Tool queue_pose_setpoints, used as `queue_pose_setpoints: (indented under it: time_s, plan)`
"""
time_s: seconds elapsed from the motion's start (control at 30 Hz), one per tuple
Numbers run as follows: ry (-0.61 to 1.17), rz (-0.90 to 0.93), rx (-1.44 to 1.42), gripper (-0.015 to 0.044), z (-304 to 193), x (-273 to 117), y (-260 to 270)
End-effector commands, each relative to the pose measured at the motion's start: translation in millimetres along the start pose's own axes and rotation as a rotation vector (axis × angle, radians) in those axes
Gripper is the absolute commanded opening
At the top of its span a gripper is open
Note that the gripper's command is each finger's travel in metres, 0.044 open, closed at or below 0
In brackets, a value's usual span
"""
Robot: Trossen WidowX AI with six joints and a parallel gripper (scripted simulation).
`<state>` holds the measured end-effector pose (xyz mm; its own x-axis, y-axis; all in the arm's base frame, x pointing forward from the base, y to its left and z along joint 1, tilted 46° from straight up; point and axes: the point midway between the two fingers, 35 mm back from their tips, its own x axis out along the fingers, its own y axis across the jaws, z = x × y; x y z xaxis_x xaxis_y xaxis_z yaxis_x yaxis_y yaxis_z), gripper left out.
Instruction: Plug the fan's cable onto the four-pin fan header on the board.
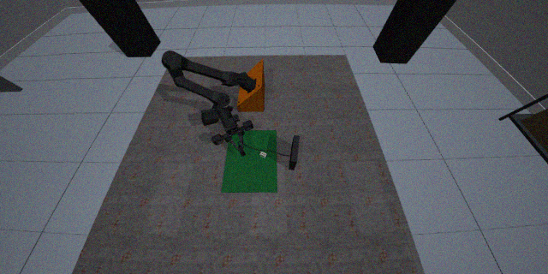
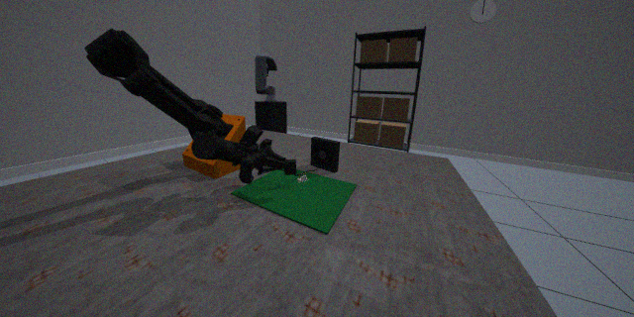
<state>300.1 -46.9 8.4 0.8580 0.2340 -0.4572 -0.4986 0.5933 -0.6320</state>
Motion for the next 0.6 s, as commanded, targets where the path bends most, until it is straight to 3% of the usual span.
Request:
queue_pose_setpoints:
  time_s: [0.0, 0.57]
  plan:
    - [-0.006, -0.002, -0.007, 0.0000, -3, 1, -2]
    - [-0.006, -0.001, -0.007, 0.0000, -18, 4, -1]
